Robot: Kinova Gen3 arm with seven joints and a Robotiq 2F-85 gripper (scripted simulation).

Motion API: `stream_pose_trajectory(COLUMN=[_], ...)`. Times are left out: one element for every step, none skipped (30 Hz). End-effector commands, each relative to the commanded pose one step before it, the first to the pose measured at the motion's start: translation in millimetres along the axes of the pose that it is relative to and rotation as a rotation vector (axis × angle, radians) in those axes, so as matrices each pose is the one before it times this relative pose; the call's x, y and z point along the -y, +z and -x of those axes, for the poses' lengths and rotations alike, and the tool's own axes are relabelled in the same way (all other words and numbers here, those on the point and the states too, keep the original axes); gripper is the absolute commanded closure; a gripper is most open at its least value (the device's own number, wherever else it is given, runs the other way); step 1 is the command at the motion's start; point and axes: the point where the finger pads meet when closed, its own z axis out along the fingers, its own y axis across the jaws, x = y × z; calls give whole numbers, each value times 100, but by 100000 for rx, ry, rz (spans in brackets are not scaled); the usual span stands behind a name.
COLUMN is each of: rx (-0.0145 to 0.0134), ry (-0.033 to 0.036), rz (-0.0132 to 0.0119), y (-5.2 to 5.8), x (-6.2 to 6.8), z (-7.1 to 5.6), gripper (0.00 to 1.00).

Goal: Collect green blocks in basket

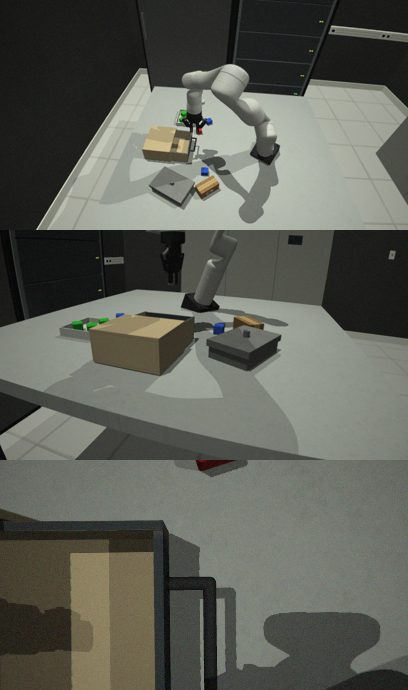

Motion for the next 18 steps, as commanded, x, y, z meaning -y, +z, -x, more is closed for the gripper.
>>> stream_pose_trajectory(rx=[-939, 0, 0, 0, 0, 0, 0, -1, -2, 0, 0, -4, -5, -7, -9, -12, -15, -14], ry=[-598, 0, 0, 0, 0, 0, 0, 0, 0, 0, 0, 0, 0, 0, 0, 0, 1, 2], rz=[1, 0, 0, 0, 0, 0, 0, 1, 2, 0, 0, 2, 4, 5, 6, 8, 10, 9], y=[-57, 0, 0, 0, 0, 0, 3, 9, 17, 0, 0, 27, 38, 51, 66, 81, 97, 113], x=[-132, 0, 0, 0, 0, 0, 0, 0, 0, 0, 0, 0, 0, 0, 0, 0, -1, -1], z=[-246, 0, 0, 0, 0, 0, 0, 0, 0, 0, 0, 0, 0, 0, 0, 0, 0, 0], gripper=[70, 70, 70, 70, 70, 70, 70, 70, 70, 70, 70, 70, 70, 70, 70, 70, 70, 70])
